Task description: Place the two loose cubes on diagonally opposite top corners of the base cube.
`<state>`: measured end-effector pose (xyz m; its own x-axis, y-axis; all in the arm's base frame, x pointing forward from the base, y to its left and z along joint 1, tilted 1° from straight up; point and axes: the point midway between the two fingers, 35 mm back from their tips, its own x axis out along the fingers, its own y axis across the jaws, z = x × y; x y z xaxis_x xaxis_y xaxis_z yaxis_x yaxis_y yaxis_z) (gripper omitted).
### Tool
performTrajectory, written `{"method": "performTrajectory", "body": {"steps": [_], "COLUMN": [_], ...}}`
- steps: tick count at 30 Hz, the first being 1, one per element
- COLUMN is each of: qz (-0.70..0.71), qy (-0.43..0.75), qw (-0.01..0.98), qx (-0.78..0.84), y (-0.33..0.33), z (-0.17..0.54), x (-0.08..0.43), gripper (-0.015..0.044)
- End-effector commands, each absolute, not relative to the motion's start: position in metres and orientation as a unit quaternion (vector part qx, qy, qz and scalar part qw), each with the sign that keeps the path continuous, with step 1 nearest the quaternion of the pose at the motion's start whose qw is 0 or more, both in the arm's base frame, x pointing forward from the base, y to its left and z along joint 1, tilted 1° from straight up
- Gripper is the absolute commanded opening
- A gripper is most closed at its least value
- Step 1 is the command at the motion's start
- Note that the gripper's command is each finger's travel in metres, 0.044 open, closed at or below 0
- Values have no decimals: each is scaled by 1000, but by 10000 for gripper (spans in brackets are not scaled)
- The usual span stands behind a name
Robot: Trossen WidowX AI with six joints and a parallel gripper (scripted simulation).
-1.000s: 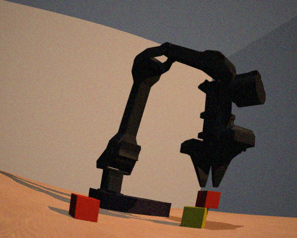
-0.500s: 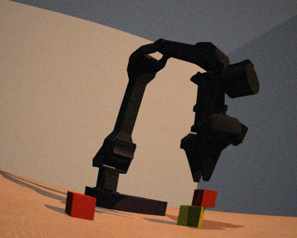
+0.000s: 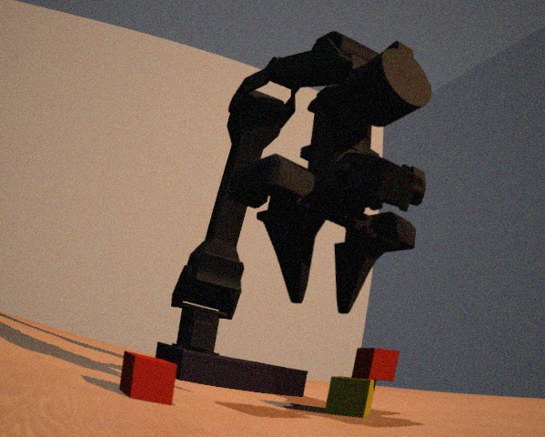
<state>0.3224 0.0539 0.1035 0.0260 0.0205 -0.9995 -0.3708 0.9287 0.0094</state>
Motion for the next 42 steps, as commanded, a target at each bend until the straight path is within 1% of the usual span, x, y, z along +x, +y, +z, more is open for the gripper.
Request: {"method": "performTrajectory", "body": {"steps": [1,10,19,31,38,42], "qz": [13,-211,-408,-422,-422,-422], "qy": [695,662,563,553,553,553], "qw": [719,683,581,571,571,571], "qx": [1,225,423,436,436,436], "y": [27,-25,-78,-82,-82,-82], "z": [111,120,129,128,73,67], "x": [334,345,346,346,348,348], "gripper": [265,265,265,265,265,265]}}
